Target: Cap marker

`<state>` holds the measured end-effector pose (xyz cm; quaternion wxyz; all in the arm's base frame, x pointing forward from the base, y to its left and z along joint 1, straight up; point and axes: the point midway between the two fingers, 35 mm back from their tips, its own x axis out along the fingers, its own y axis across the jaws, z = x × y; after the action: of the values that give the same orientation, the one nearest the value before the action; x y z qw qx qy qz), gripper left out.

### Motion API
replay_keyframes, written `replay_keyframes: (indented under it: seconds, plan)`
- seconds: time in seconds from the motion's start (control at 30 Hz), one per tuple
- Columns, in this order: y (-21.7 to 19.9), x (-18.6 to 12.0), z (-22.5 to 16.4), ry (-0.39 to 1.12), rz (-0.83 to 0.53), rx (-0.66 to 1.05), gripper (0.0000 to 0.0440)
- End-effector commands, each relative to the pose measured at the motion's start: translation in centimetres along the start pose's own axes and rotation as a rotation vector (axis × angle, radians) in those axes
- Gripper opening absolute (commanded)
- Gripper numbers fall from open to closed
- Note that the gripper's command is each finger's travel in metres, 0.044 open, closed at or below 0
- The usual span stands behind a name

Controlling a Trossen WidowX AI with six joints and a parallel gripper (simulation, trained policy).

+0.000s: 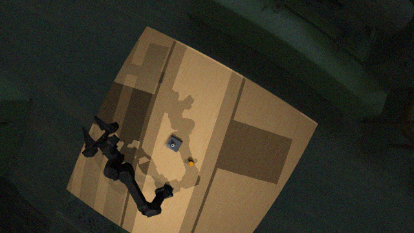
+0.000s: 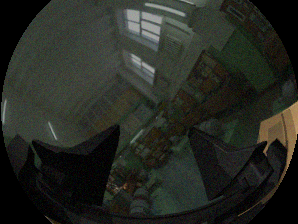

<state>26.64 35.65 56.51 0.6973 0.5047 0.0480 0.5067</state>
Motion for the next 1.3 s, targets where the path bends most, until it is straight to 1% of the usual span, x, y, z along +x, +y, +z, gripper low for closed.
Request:
replay_keyframes:
  seconds: [0.0,0.63,1.27]
  plan:
    - [0.0,-0.3,0.4,0.010,-0.021,0.011,0.0340]
    - [-2.1,-2.5,1.4,0.076,-0.192,0.055,0.0341]
    - [-5.0,-5.4,2.1,0.127,-0.377,0.100,0.0341]
